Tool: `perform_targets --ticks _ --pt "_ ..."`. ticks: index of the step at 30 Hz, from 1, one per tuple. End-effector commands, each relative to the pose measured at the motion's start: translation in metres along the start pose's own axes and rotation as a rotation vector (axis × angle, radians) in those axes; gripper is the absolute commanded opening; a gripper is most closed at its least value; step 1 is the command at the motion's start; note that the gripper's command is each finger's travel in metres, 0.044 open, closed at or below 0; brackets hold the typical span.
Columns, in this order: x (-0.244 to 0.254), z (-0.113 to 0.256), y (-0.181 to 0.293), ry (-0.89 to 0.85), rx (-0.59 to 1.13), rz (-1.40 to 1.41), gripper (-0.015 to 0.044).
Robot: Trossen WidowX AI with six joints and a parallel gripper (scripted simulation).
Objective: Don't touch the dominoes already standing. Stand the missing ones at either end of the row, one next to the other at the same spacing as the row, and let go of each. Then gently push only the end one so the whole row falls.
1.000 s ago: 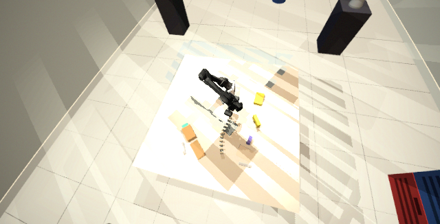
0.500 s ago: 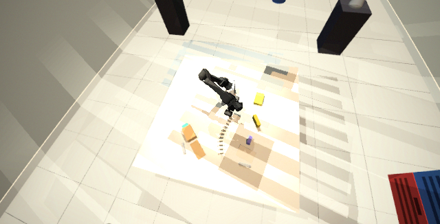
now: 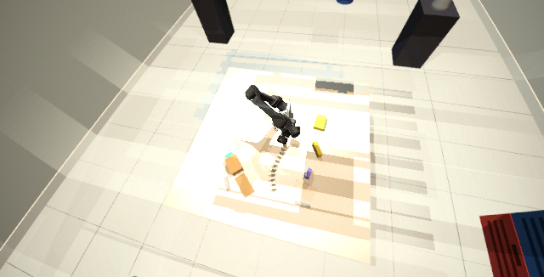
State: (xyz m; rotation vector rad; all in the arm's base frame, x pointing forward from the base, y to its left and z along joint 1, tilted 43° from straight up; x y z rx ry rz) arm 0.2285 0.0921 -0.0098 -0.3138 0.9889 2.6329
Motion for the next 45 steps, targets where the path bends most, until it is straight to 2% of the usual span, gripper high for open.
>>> perform_targets --ticks 1,3,7,9,39,42,45 --pt "0.000 0.000 0.000 0.002 0.001 0.002 0.0000" --pt "-0.001 -0.011 -0.001 0.002 0.000 0.002 0.0000" --pt "-0.002 -0.071 0.002 0.003 0.002 0.002 0.0000" --pt "-0.002 -0.081 0.003 0.004 0.004 0.001 0.0000" --pt "-0.041 -0.080 -0.005 0.005 0.003 0.000 0.0000" --pt "-0.037 -0.071 -0.006 0.002 -0.003 0.004 0.0000" --pt "-0.047 -0.045 -0.008 -0.001 -0.004 0.005 0.0000"
Point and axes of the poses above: the point midway between the two fingers, 35 mm back from their tips, its own z axis back along the fingers, its own x axis across the jaws, y = z × x, the point moved 1 cm from there along z, back along the fingers, and after that the axes turned 10 degrees about -z, right-handed, at the moved point
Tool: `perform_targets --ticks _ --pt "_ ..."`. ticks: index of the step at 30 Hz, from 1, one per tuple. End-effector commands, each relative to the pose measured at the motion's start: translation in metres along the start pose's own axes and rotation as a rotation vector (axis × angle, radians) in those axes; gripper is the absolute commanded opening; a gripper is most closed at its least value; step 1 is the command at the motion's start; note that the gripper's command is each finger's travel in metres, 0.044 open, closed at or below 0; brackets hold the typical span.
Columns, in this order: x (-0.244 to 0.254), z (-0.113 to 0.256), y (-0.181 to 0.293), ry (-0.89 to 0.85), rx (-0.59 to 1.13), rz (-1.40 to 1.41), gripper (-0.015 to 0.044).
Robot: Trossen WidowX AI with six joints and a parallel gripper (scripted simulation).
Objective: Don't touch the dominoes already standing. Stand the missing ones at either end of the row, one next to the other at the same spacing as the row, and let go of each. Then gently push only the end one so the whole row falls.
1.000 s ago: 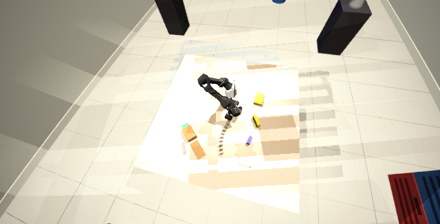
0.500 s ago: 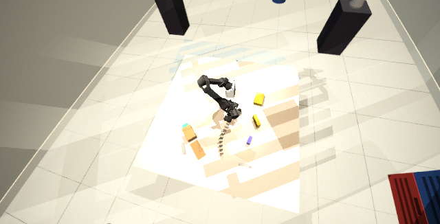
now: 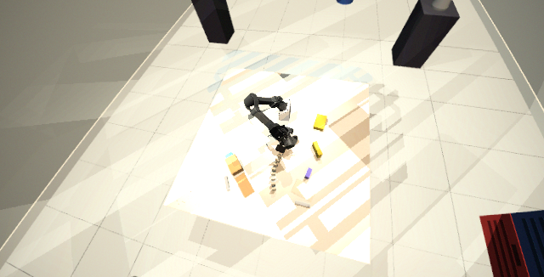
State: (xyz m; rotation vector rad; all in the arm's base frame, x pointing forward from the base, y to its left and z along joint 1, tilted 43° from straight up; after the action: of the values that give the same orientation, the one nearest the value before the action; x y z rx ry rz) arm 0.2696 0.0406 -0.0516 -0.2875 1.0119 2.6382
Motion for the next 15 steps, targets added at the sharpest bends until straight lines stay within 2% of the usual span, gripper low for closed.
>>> perform_targets --ticks 1,4,15 --pt "-0.015 0.033 -0.004 0.013 -0.017 -0.013 0.0000" --pt "-0.022 0.048 -0.004 0.016 -0.013 -0.017 0.0000" --pt "-0.022 0.049 -0.004 0.017 -0.013 -0.018 0.0000"
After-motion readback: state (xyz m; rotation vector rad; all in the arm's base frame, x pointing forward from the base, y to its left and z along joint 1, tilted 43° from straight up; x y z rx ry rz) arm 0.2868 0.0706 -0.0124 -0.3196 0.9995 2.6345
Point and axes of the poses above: the point midway between the two fingers, 35 mm back from their tips, its own z axis back along the fingers, its own x axis across the jaws, y = z × x, the point moved 1 cm from there along z, back along the fingers, and after that the axes turned 10 degrees about -z, right-handed, at the moved point
